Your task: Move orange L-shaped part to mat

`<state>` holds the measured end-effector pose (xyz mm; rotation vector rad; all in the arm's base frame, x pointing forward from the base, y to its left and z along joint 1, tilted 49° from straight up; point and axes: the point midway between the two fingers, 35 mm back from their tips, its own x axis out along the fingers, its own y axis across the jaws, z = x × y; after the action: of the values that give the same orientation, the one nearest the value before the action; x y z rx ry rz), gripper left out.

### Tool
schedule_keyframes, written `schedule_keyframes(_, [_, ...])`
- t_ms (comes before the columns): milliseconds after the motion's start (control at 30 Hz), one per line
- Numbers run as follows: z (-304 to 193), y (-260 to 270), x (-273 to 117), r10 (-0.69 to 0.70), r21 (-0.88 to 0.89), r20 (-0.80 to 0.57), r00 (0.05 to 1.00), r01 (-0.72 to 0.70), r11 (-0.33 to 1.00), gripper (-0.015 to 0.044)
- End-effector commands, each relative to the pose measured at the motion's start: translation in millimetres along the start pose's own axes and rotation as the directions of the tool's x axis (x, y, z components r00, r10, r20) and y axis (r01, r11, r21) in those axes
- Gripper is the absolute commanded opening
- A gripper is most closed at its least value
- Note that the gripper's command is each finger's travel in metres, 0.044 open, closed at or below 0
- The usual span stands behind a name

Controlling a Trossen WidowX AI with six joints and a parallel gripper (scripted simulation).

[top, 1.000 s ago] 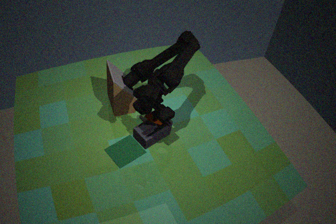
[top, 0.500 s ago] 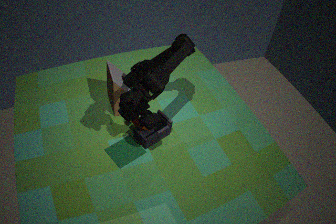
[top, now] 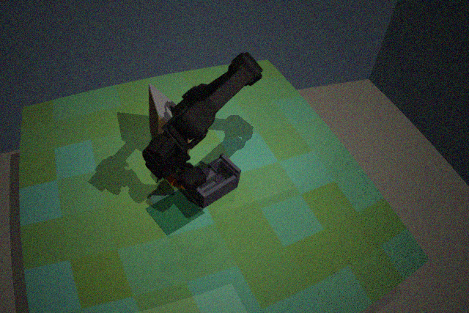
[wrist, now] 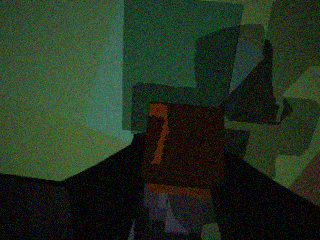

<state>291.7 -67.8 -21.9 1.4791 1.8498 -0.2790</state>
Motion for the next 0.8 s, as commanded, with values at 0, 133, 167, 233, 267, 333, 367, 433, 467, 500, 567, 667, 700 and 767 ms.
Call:
schedule_keyframes(0, [16, 1, -3, 0.002, -0.009, 0.012, 1.000, -0.002, 1.000, 0.0000])
schedule_keyframes(133, [31, 1, -3, 0.002, -0.010, 0.013, 1.000, -0.002, 1.000, 0.0000])
schedule_keyframes(167, [32, 1, -3, 0.002, -0.010, 0.013, 1.000, -0.002, 1.000, 0.0000])
schedule_keyframes(233, [32, 1, -3, 0.002, -0.010, 0.013, 1.000, -0.002, 1.000, 0.0000])
schedule_keyframes(267, [32, 1, -2, 0.002, -0.010, 0.013, 1.000, -0.002, 1.000, 0.0000])
schedule_keyframes(333, [32, 1, -1, 0.002, -0.010, 0.013, 1.000, -0.002, 1.000, 0.0000])
schedule_keyframes(367, [32, 1, 1, 0.002, -0.010, 0.013, 1.000, -0.002, 1.000, 0.0000])
schedule_keyframes(433, [32, 1, 4, 0.002, -0.010, 0.013, 1.000, -0.002, 1.000, 0.0000])
schedule_keyframes(467, [32, 1, 5, 0.002, -0.010, 0.013, 1.000, -0.002, 1.000, 0.0000])
schedule_keyframes(500, [32, 1, 7, 0.002, -0.010, 0.013, 1.000, -0.002, 1.000, 0.0000])
schedule_keyframes(567, [32, 1, 10, 0.002, -0.010, 0.013, 1.000, -0.002, 1.000, 0.0000])
schedule_keyframes(667, [32, 1, 15, 0.002, -0.010, 0.012, 1.000, -0.002, 1.000, 0.0000])
schedule_keyframes(700, [32, 1, 16, 0.002, -0.010, 0.012, 1.000, -0.002, 1.000, 0.0000])
schedule_keyframes(767, [32, 1, 19, 0.003, -0.010, 0.012, 1.000, -0.002, 1.000, 0.0000])
